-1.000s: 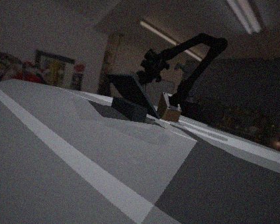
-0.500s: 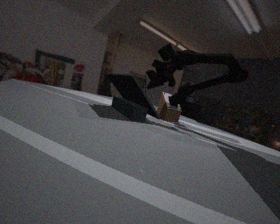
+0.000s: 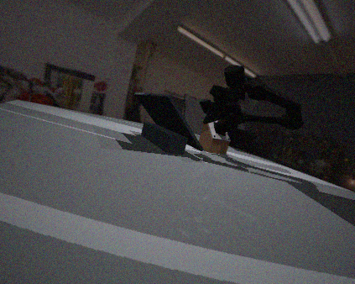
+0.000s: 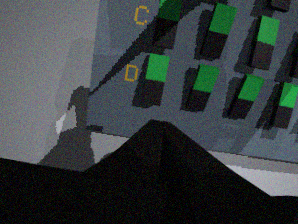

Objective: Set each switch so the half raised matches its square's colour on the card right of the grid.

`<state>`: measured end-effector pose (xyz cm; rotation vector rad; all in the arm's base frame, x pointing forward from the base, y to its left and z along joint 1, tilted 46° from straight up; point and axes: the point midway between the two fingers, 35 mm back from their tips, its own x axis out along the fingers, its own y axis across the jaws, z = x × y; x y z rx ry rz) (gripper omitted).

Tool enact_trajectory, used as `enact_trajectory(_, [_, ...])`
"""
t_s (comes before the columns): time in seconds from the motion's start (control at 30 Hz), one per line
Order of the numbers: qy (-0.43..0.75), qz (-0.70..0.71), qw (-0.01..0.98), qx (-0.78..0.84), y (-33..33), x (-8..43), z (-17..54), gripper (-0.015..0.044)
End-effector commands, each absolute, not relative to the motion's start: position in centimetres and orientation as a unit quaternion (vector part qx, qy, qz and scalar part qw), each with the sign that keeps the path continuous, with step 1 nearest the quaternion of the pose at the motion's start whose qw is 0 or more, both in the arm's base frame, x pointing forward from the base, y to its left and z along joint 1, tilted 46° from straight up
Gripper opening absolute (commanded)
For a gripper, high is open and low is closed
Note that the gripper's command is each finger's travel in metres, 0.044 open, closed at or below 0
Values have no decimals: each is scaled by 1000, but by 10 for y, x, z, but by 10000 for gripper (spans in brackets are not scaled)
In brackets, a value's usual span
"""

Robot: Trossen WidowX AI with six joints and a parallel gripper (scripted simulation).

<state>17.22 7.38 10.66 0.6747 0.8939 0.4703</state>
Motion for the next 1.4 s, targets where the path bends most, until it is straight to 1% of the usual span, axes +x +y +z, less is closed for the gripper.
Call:
enact_trajectory(0.0, [423,217,819,321,80,173,99,0])
enact_trajectory(0.17, [412,215,823,326,98,186,86,0])
enact_trajectory(1.37, [410,216,823,327,114,200,72,0])
